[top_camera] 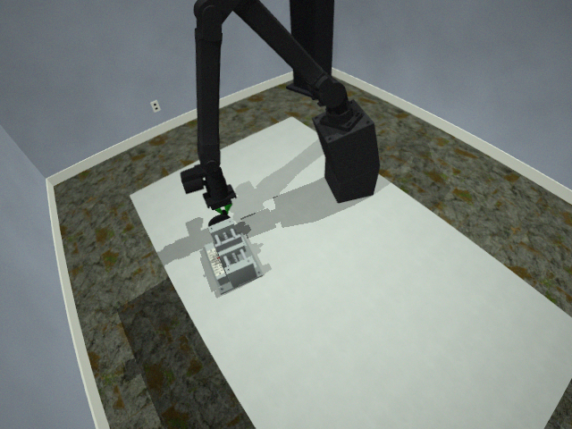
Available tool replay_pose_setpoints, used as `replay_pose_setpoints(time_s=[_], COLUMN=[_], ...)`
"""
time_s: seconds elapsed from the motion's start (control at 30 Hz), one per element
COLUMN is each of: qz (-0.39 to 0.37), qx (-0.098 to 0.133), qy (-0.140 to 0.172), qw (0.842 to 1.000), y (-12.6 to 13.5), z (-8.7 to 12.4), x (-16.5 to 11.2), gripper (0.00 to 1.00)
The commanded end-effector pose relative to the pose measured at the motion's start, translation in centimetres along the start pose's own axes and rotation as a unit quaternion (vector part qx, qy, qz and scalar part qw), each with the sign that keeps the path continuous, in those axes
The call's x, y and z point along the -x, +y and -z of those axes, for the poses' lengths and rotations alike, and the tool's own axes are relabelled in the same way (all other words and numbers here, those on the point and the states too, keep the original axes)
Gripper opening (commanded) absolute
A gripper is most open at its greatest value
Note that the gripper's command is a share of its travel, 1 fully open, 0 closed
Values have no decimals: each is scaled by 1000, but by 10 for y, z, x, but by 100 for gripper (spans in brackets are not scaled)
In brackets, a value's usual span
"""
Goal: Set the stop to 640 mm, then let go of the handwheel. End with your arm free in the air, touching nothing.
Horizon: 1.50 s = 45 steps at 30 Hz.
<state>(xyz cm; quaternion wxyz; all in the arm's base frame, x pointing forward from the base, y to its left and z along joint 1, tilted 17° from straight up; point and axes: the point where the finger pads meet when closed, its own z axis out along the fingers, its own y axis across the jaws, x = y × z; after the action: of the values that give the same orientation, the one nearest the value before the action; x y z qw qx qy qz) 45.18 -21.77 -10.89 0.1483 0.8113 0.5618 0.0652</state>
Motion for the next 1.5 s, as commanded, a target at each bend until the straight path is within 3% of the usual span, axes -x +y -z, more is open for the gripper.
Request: replay_pose_setpoints(time_s=[0.0,0.1,0.2,0.4,0.5,0.77,1.07,1.47], qz=[-8,-8,-8,-8,-6,-6,-5,-4], qx=[-10,-11,-22,4,5,-5,7,8], qy=[-4,-4,-3,-4,-4,-3,-3,-3], qw=[1000,1000,1000,1000,1000,1000,1000,1000], y=[-6,-6,-15,20,27,19,46,52], z=[13,18,10,31,39,41,51,54], x=[8,7,6,5,3,3,1,1], gripper=[6,6,6,6,6,6,6,6])
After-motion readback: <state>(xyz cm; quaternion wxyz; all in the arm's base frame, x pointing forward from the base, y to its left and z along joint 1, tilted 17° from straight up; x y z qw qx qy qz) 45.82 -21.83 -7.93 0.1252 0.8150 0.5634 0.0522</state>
